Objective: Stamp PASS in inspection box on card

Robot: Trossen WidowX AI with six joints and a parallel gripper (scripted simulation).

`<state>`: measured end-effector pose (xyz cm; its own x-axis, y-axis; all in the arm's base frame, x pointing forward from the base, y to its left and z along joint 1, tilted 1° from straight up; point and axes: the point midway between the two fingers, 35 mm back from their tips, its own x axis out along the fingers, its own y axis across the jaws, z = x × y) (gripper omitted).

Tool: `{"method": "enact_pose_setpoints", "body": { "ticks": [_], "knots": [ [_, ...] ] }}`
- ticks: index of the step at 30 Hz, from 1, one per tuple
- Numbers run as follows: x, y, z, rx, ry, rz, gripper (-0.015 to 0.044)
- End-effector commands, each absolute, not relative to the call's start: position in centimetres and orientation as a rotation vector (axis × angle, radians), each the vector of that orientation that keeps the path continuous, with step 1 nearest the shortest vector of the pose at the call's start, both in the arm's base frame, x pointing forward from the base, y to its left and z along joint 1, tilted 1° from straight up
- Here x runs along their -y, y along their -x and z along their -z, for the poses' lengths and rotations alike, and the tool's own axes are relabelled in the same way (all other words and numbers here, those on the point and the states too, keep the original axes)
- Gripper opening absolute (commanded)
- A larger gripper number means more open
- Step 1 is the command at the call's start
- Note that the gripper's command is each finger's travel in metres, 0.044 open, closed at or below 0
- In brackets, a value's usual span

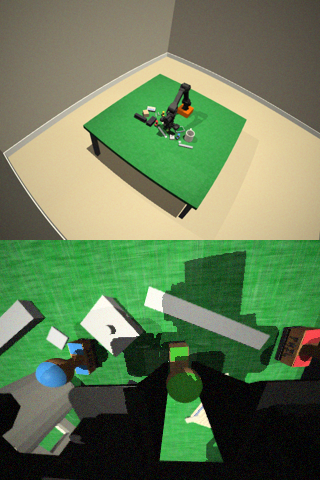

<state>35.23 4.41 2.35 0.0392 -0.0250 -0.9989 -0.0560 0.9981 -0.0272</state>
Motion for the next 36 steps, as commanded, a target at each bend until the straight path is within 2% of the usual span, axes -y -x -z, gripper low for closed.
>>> {"method": "enact_pose_setpoints", "body": {
  "ticks": [1, 36],
  "knots": [
    [-4.4, -35.2, -2.6, -1.532, 0.065, -0.019, 0.0],
    [-4.5, -35.2, -4.3, -1.532, 0.067, -0.017, 0.0]
  ]
}}
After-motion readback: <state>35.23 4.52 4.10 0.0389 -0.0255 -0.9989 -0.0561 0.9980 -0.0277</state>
